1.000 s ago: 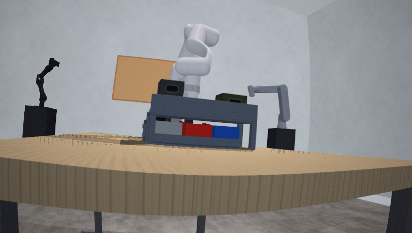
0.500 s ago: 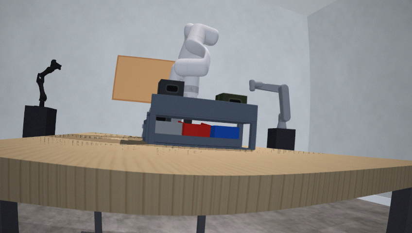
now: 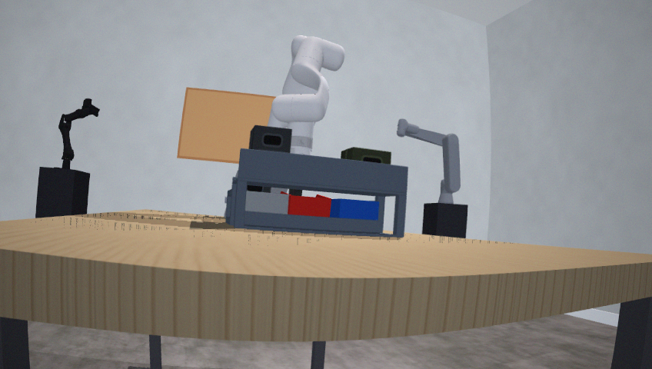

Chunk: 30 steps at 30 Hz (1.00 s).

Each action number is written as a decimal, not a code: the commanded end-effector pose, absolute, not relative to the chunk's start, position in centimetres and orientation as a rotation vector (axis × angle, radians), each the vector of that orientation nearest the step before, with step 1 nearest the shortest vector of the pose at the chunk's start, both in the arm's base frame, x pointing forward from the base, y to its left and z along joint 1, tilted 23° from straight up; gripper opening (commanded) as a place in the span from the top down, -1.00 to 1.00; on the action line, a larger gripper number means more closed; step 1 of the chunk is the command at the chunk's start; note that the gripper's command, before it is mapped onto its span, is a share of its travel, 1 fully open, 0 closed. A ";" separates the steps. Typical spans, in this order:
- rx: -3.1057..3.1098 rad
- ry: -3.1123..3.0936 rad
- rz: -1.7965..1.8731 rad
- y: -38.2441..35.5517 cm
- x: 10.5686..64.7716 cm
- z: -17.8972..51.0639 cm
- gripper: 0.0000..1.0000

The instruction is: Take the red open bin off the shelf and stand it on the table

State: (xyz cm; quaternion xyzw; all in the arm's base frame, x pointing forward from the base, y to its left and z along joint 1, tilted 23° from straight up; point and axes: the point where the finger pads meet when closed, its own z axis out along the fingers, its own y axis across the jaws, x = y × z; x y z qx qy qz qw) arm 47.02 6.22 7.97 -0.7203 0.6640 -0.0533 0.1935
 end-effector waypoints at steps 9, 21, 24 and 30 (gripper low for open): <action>-2.019 1.861 -0.149 6.1 45.0 7.3 1.00; -2.019 1.861 -0.148 6.0 42.2 6.2 1.00; -2.019 1.861 -0.148 6.0 42.2 6.2 1.00; -2.019 1.861 -0.148 6.0 42.2 6.2 1.00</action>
